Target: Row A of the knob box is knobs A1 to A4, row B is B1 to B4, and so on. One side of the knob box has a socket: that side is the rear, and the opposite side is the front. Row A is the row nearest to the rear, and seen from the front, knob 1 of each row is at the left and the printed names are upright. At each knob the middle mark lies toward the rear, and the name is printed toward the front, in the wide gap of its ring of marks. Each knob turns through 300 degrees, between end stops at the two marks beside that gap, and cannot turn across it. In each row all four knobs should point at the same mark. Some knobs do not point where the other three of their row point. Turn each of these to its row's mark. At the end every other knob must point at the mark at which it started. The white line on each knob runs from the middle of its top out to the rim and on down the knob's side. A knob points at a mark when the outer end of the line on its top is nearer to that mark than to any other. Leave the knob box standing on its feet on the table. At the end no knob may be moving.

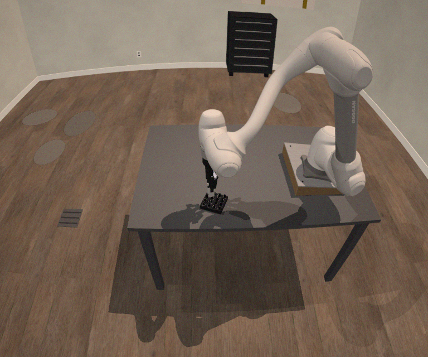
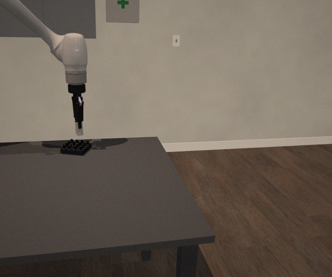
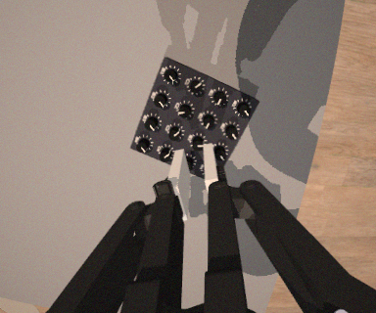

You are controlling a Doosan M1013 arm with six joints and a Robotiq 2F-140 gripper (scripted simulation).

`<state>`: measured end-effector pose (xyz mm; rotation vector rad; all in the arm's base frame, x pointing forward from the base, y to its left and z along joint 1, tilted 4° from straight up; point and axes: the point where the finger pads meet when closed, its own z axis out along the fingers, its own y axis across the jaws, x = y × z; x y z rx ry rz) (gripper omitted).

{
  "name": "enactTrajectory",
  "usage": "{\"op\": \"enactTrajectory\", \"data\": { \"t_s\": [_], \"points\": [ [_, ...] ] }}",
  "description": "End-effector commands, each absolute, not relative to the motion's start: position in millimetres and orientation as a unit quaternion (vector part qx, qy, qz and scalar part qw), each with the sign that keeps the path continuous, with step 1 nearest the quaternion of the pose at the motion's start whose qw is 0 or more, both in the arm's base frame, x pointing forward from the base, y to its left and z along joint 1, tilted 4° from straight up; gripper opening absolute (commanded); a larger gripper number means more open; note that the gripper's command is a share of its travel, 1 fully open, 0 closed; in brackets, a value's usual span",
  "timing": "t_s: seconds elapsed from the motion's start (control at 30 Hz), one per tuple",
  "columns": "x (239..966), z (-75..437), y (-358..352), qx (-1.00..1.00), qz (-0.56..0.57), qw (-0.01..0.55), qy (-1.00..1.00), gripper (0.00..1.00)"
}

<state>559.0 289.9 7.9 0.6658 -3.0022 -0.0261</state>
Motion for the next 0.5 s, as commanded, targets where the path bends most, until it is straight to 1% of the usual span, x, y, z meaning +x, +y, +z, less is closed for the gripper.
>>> {"op": "enactTrajectory", "data": {
  "t_s": [0.0,0.47],
  "points": [
    [559.1,9.8,289.9,0.292,-0.017,0.033,-0.956,0.12],
    [559.5,15.6,289.9,0.513,-0.024,0.028,-0.858,0.12]
  ]
}}
